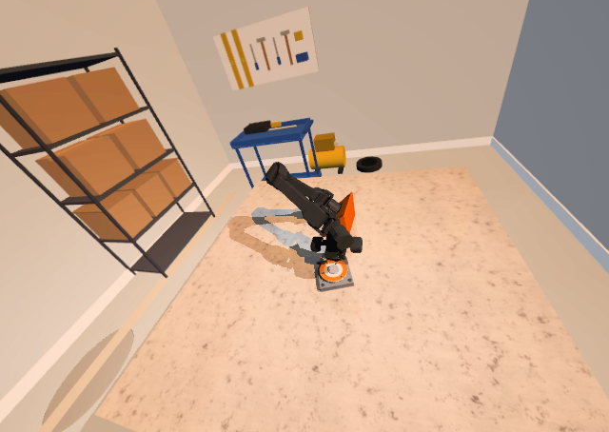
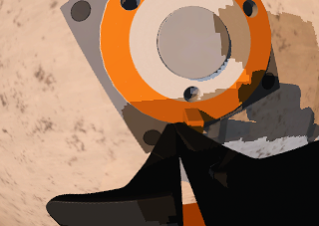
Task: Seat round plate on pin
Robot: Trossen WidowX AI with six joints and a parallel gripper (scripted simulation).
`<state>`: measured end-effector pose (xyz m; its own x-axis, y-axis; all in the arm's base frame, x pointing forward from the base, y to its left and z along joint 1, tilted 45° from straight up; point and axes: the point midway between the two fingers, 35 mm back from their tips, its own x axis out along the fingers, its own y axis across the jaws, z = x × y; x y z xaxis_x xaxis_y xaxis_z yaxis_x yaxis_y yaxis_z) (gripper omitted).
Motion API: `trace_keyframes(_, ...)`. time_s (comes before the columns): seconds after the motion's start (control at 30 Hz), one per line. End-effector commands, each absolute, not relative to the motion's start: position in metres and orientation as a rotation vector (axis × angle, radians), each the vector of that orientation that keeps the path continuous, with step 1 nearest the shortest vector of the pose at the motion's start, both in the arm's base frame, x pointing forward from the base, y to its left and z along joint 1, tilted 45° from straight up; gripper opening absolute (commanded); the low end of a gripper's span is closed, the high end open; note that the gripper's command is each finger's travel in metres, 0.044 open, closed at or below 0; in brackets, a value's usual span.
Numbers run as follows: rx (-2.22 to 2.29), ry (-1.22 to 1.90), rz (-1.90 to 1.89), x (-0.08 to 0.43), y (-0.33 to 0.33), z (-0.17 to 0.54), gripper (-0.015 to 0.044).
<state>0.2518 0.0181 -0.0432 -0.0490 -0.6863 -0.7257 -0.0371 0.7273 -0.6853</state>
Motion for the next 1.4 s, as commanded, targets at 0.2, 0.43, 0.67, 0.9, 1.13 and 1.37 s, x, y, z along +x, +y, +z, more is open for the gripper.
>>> trace_keyframes(0.2, -0.619, 1.55, -0.588, 0.248, 0.009, -0.036, 0.0)
trace_keyframes(0.43, -0.62, 1.55, -0.588, 0.248, 0.005, -0.032, 0.0)
trace_keyframes(0.67, -0.62, 1.55, -0.589, 0.249, 0.0, -0.027, 0.0)
trace_keyframes(0.9, -0.62, 1.55, -0.589, 0.251, -0.006, -0.021, 0.0)
trace_keyframes(1.13, -0.621, 1.55, -0.59, 0.256, -0.011, -0.016, 0.0)
trace_keyframes(1.37, -0.621, 1.549, -0.59, 0.261, -0.017, -0.011, 0.0)
